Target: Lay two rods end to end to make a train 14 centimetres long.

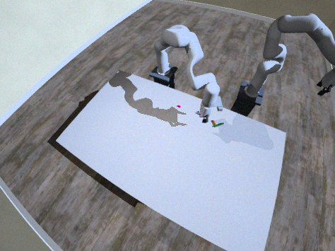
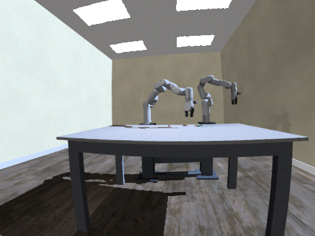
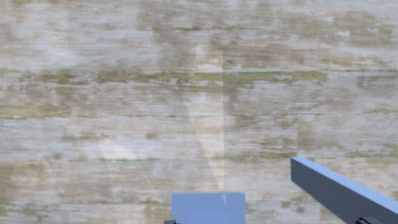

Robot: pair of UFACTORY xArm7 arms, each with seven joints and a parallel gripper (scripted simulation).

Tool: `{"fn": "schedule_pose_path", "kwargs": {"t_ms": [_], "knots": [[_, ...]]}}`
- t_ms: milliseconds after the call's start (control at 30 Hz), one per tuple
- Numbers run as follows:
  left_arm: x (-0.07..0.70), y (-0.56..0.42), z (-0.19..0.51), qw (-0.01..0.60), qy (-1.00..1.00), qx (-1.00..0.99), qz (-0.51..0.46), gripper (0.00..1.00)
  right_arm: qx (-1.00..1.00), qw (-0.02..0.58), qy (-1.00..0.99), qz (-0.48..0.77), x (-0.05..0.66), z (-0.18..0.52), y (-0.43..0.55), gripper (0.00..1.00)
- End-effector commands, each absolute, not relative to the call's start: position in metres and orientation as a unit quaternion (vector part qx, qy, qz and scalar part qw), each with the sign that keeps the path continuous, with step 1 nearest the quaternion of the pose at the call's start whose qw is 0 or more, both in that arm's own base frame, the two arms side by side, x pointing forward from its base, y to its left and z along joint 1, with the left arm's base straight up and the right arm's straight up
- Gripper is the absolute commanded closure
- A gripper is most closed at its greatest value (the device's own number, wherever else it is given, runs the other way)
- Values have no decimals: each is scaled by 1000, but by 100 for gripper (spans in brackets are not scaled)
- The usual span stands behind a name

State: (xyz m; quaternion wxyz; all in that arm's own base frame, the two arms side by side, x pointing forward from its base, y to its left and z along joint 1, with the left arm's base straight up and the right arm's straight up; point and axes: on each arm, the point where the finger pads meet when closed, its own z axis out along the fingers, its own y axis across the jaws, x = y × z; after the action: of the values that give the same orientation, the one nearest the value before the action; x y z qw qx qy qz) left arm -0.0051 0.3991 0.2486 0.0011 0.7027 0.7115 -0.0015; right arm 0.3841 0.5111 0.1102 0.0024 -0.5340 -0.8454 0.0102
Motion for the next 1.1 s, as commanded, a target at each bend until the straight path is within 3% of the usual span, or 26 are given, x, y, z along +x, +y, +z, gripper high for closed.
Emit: {"fn": "schedule_pose_path", "kwargs": {"t_ms": [0, 1067], "knots": [[-5, 400, 250, 0, 711, 703, 0, 0, -462, 7, -887, -1, 386, 111, 500, 0], [-5, 400, 250, 0, 711, 703, 0, 0, -52, 7, -999, -3, 369, 95, 443, 0]]}}
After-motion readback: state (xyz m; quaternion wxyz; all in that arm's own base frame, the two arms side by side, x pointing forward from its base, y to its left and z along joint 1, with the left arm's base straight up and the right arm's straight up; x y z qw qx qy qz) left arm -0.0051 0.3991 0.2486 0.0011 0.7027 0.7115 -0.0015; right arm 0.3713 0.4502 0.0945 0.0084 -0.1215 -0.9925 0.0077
